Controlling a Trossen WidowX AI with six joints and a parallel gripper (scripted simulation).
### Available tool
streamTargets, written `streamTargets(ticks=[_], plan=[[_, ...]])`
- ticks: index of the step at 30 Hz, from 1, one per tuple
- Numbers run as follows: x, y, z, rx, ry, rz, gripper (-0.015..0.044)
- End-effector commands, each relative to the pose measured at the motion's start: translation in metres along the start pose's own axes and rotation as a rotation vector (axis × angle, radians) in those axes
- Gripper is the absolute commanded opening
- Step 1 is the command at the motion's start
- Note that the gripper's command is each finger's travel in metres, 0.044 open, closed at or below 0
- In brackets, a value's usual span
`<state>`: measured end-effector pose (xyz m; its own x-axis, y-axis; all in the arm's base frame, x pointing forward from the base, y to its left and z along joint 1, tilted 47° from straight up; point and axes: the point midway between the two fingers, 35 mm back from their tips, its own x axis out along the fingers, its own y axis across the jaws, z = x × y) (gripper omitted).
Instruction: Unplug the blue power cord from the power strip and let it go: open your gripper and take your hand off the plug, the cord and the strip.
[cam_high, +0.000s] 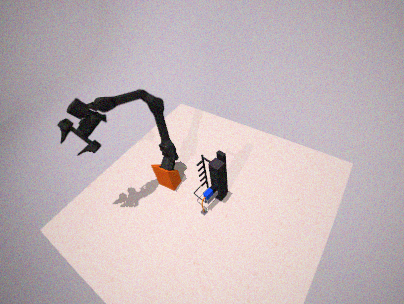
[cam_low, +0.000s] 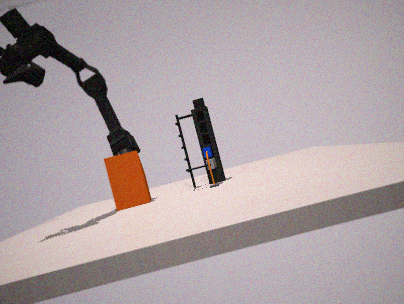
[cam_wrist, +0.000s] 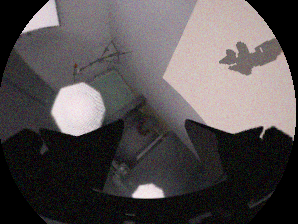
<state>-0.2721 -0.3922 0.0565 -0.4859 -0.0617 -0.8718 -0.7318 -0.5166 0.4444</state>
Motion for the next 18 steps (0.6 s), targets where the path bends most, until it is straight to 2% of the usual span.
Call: streamTargets(ticks=[1,9,18], plan=[[0.000,-0.002,-0.002,-0.009,0.004,-0.003,0.0374],[-0.025,-0.097,-0.092,-0.422,0.187,-0.144,0.0164],[-0.076,-0.241,-0.153,-0.916,0.418,-0.331,0.0160]])
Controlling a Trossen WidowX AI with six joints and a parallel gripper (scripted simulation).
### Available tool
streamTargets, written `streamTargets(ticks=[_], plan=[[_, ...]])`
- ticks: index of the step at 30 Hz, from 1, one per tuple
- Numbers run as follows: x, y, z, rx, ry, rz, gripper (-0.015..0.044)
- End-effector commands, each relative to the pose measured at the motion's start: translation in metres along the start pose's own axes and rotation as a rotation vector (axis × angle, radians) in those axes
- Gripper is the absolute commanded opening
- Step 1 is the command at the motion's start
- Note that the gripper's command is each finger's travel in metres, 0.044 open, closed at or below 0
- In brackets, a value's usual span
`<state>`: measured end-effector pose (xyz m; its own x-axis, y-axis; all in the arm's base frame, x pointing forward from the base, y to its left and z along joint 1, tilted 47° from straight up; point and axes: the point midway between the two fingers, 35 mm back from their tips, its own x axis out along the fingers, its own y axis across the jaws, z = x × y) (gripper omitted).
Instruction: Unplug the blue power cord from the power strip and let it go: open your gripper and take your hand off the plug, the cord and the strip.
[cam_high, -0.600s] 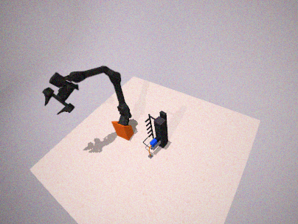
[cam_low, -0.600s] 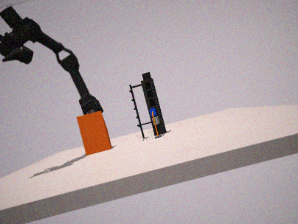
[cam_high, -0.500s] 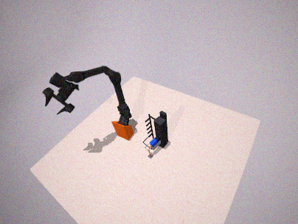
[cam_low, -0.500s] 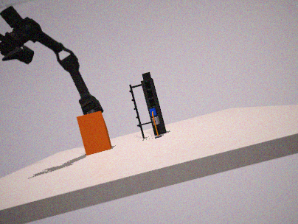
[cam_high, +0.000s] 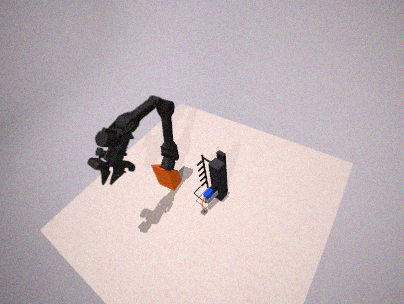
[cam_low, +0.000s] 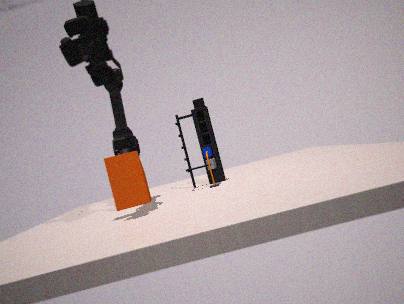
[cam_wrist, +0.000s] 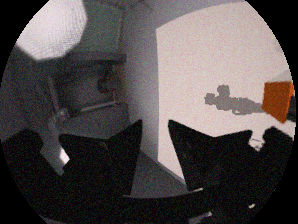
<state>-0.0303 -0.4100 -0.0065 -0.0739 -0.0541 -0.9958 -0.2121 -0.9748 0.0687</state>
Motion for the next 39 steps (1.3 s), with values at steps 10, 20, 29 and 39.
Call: streamTargets(ticks=[10,20,29,39], plan=[[0.010,-0.148,-0.161,-0.702,0.282,-0.306,0.0160],[-0.003,-0.307,-0.218,-1.246,0.531,-0.606,0.0160],[-0.010,-0.360,-0.221,-1.402,0.620,-0.717,0.0160],[-0.019,-0.368,-0.223,-1.402,0.620,-0.717,0.0160]])
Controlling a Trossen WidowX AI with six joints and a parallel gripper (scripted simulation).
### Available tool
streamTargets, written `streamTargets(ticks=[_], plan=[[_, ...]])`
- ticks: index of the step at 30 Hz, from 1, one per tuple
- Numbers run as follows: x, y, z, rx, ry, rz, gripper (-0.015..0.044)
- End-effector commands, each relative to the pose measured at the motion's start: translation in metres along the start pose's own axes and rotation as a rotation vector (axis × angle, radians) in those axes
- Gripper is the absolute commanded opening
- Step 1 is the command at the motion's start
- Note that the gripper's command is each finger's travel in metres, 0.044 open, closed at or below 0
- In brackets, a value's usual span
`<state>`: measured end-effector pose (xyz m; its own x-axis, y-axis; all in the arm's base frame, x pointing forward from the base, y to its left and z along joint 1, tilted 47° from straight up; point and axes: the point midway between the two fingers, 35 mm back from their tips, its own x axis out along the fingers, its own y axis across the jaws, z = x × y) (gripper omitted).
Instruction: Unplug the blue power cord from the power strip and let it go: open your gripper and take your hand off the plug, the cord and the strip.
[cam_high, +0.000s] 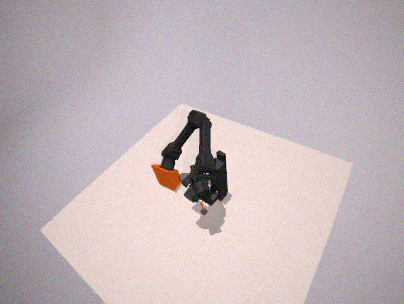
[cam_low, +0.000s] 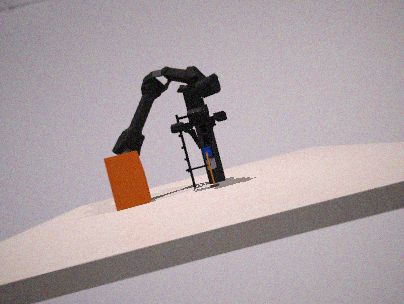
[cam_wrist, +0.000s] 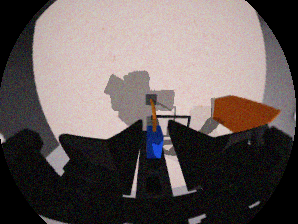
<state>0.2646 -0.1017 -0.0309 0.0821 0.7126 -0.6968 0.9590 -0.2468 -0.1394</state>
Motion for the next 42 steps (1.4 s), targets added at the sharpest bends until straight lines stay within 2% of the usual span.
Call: streamTargets(ticks=[1,17,33,37,42], plan=[[-0.001,0.000,-0.008,0.001,0.002,0.002,0.0160],[0.000,-0.001,-0.034,0.001,0.004,0.001,0.0160],[0.012,-0.001,-0.036,0.000,0.004,0.001,0.0160],[0.009,0.000,-0.035,-0.005,0.000,0.003,0.0055],[0.009,0.000,-0.035,-0.005,0.000,0.003,0.0022]])
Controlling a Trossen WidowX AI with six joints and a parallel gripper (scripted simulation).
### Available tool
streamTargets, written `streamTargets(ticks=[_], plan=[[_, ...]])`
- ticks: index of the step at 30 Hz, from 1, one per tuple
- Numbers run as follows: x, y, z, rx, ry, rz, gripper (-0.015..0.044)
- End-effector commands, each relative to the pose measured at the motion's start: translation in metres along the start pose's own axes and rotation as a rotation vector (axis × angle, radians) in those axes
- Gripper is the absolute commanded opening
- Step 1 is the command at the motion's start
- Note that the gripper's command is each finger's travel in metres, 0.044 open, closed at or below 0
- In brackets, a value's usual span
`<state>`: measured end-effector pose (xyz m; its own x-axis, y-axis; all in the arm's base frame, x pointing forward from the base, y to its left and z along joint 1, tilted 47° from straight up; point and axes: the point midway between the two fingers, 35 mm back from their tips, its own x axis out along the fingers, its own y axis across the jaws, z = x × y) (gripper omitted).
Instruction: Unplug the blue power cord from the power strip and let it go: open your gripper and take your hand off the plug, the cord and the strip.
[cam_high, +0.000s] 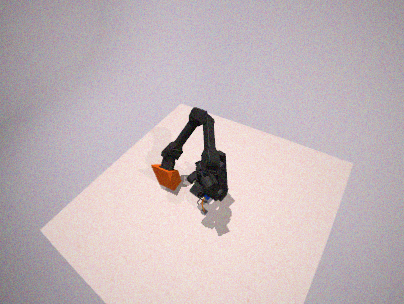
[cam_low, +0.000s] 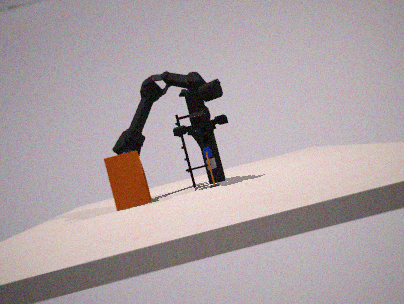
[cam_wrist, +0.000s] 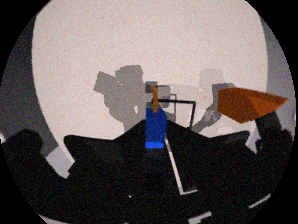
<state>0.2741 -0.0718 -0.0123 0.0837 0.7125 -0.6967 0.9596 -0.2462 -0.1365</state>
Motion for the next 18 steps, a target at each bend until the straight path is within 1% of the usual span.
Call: streamTargets(ticks=[1,4,18], plan=[[0.000,0.000,0.000,-0.003,0.000,0.001,0.0015],[0.000,0.000,0.000,-0.003,0.000,0.001,0.0000],[-0.001,0.002,0.020,-0.001,-0.003,0.002,0.0000]])
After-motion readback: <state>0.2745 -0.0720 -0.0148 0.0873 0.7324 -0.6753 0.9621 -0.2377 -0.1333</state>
